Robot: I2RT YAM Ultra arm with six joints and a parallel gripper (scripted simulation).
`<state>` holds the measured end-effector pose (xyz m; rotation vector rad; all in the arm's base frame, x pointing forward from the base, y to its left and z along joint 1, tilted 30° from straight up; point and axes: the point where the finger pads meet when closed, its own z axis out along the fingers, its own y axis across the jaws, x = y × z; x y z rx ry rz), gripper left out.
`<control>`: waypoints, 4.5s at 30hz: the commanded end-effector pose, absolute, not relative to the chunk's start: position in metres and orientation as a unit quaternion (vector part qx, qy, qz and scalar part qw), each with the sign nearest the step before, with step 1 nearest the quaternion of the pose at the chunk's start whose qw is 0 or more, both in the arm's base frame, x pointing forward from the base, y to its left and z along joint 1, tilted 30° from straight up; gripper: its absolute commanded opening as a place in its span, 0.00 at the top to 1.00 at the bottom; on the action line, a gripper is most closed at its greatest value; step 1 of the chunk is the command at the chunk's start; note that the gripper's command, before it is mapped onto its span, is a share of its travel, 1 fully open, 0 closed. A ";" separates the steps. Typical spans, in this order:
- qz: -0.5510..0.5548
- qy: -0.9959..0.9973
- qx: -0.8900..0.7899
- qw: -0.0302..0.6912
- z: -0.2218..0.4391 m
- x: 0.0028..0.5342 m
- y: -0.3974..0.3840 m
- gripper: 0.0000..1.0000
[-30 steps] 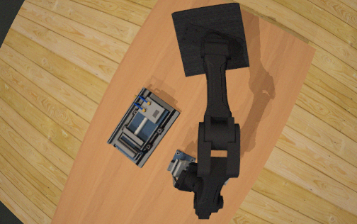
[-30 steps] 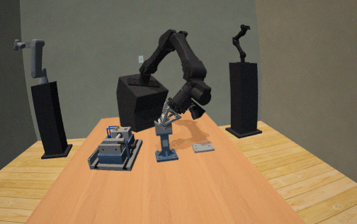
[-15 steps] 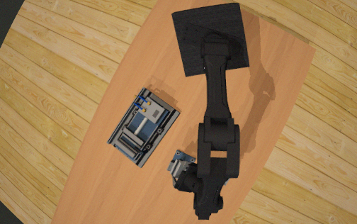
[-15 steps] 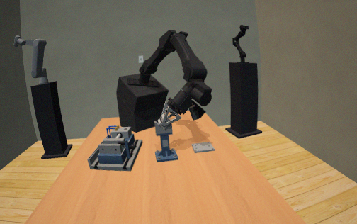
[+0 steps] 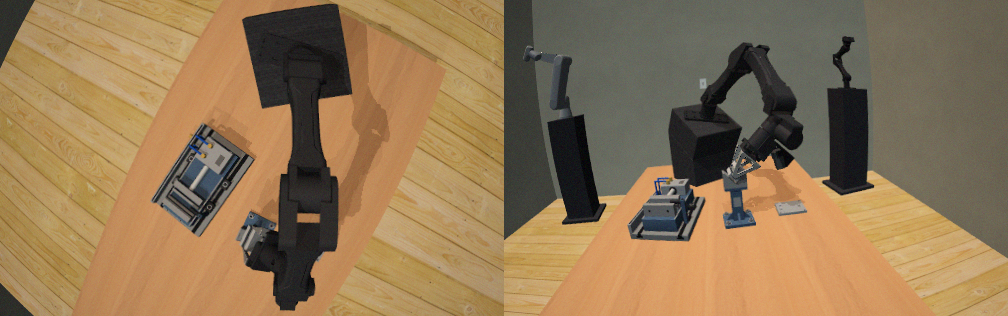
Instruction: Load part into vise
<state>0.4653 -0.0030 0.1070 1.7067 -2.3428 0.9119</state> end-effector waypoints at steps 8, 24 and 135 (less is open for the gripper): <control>0.314 -0.769 0.556 0.039 0.125 0.470 0.001 1.00; 0.313 -0.769 0.556 0.040 0.124 0.470 0.001 1.00; 0.313 -0.771 0.553 0.040 0.123 0.470 -0.003 0.19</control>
